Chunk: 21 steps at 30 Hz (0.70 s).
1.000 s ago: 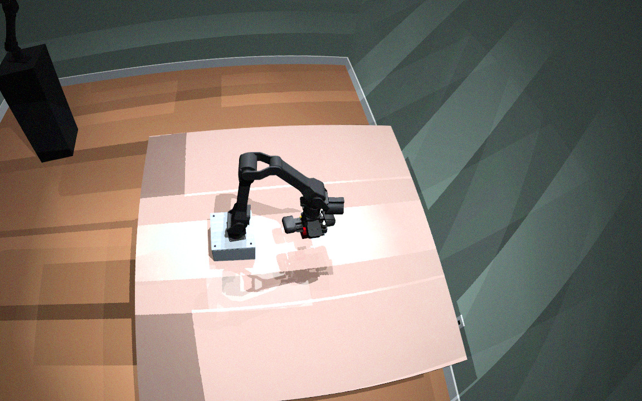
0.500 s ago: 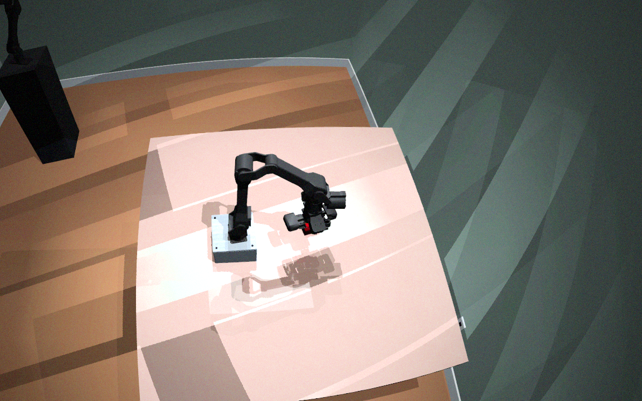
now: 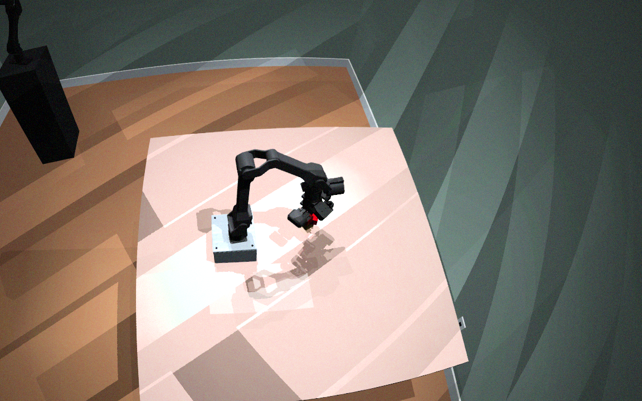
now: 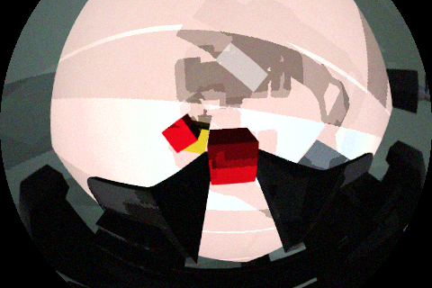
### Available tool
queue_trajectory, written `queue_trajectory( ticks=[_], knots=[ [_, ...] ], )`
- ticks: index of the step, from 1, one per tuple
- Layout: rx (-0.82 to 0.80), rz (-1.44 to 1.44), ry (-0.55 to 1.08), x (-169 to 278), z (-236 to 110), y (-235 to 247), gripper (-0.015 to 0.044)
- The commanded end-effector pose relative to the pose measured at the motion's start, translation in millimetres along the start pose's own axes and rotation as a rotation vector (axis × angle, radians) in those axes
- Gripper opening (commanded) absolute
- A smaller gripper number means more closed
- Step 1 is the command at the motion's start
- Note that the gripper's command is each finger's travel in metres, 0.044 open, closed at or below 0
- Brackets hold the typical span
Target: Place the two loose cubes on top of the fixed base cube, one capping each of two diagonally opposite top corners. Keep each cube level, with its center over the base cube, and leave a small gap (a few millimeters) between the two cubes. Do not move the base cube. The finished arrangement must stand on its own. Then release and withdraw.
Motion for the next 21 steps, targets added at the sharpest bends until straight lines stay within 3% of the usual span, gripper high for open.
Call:
queue_trajectory(
  ticks=[1,13,21],
  knots=[
    [-0.006,-0.116,-0.005,5.1,-0.7,10.2,0.0105],
    [-0.009,-0.514,-0.004,30.8,1.6,38.6,0.0105],
    [-0.009,-0.538,-0.004,32.5,9.3,40.0,0.0105]
  ],
)
Point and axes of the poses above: the point midway between the two fingers, 35 mm back from their tips, its own z axis out along the fingers, its own y axis across the jaws, x = y × z, the point moved 5 cm from there along -z, back along the fingers, and after that the axes turned 9 degrees about -z, right-handed, at the moved point
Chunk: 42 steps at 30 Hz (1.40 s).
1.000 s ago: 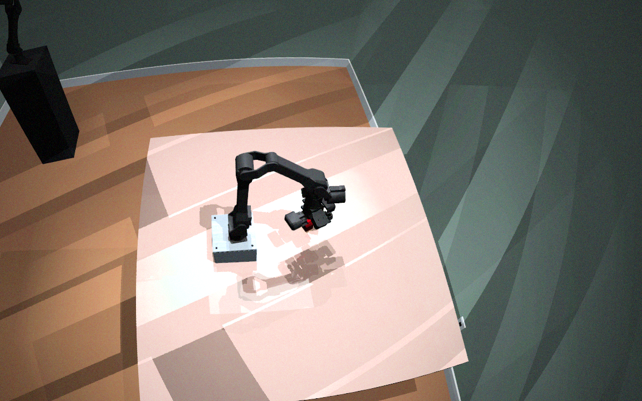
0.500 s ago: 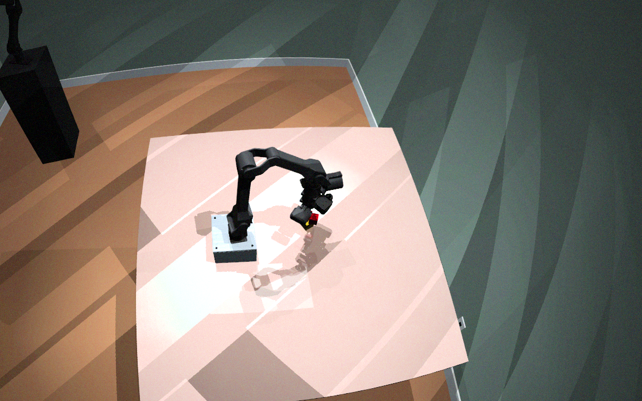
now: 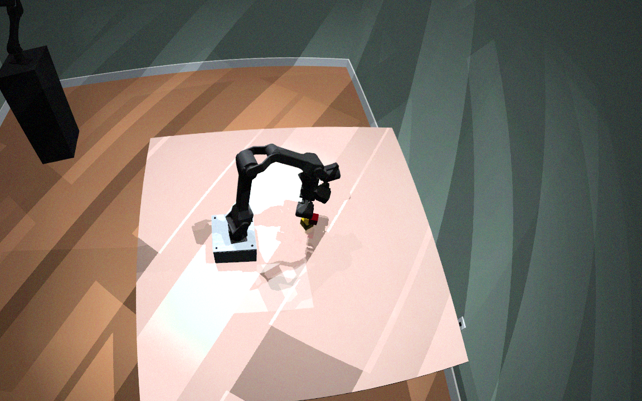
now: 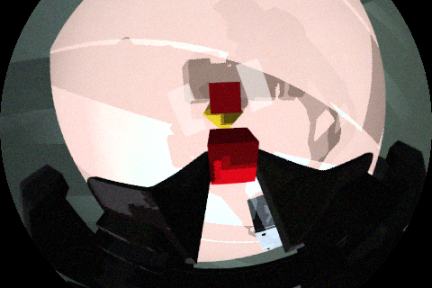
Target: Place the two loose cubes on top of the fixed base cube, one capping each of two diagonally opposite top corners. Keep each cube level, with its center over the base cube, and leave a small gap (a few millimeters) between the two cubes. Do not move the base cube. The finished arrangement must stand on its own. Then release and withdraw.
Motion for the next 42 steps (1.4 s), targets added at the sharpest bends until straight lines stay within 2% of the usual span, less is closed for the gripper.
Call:
queue_trajectory(
  ticks=[1,7,18,29,42],
  knots=[
    [-0.003,-0.010,0.004,1.0,8.5,0.6,0.0105],
    [-0.003,-0.013,0.005,2.7,26.3,-0.1,0.0105],
    [-0.003,-0.014,0.005,2.8,29.7,-0.2,0.0105],
    [-0.003,-0.010,0.005,1.7,55.5,0.5,0.0105],
    [-0.004,-0.009,0.005,1.7,58.4,0.6,0.0105]
  ],
)
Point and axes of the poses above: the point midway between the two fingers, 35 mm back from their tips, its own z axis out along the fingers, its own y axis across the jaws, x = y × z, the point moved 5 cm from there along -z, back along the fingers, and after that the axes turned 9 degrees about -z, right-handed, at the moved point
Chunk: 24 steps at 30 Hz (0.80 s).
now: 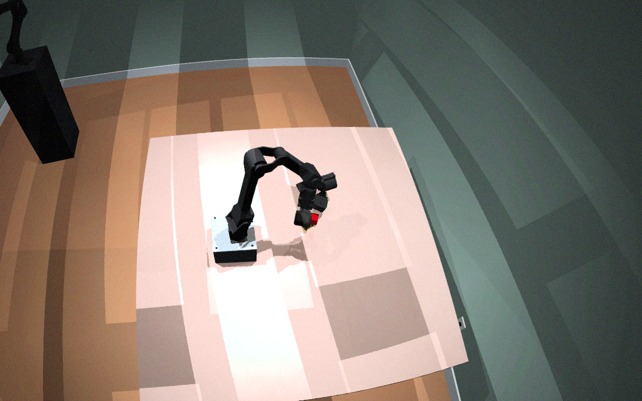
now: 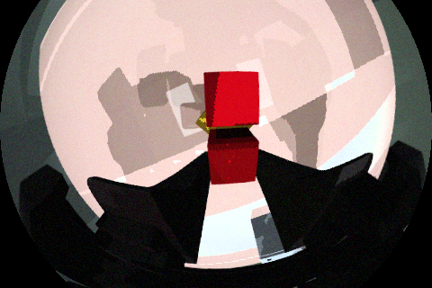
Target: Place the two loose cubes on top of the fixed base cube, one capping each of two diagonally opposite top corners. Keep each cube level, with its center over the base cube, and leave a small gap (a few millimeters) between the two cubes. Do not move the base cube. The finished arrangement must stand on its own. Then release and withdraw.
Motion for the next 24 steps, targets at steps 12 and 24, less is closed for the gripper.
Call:
queue_trajectory(
  ticks=[12,24],
  knots=[
    [-0.005,0.004,0.001,0.2,0.8,0.6,0.0131],
    [0.000,0.001,0.001,0.1,-8.8,-0.1,0.0205]
  ],
)
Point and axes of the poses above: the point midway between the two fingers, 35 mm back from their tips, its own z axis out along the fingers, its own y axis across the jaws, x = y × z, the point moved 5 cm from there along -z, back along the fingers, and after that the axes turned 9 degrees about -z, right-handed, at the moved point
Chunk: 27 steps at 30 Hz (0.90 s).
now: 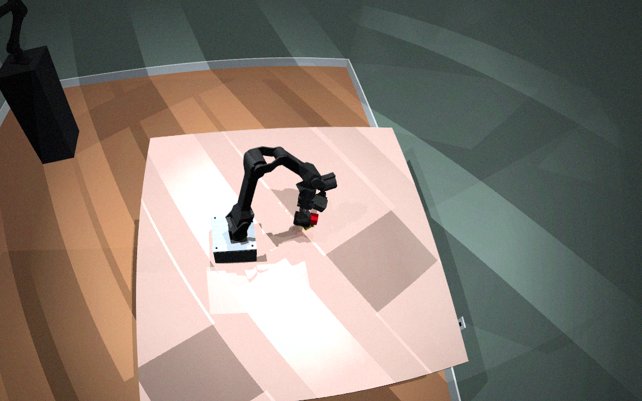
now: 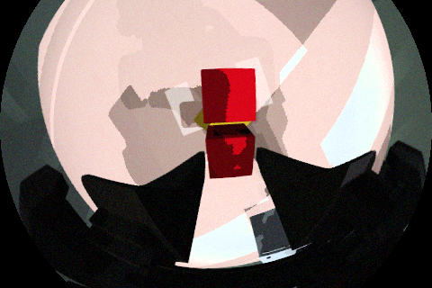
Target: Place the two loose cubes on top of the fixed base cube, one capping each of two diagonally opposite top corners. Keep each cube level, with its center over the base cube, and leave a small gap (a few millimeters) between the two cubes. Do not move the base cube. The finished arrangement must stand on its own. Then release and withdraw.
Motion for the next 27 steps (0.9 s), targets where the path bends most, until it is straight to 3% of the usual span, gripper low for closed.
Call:
queue_trajectory(
  ticks=[1,27],
  knots=[
    [-0.004,-0.002,-0.009,-1.6,-8.1,0.7,0.0205],
    [-0.004,-0.002,-0.009,-1.4,-50.5,0.4,0.0205]
  ],
)
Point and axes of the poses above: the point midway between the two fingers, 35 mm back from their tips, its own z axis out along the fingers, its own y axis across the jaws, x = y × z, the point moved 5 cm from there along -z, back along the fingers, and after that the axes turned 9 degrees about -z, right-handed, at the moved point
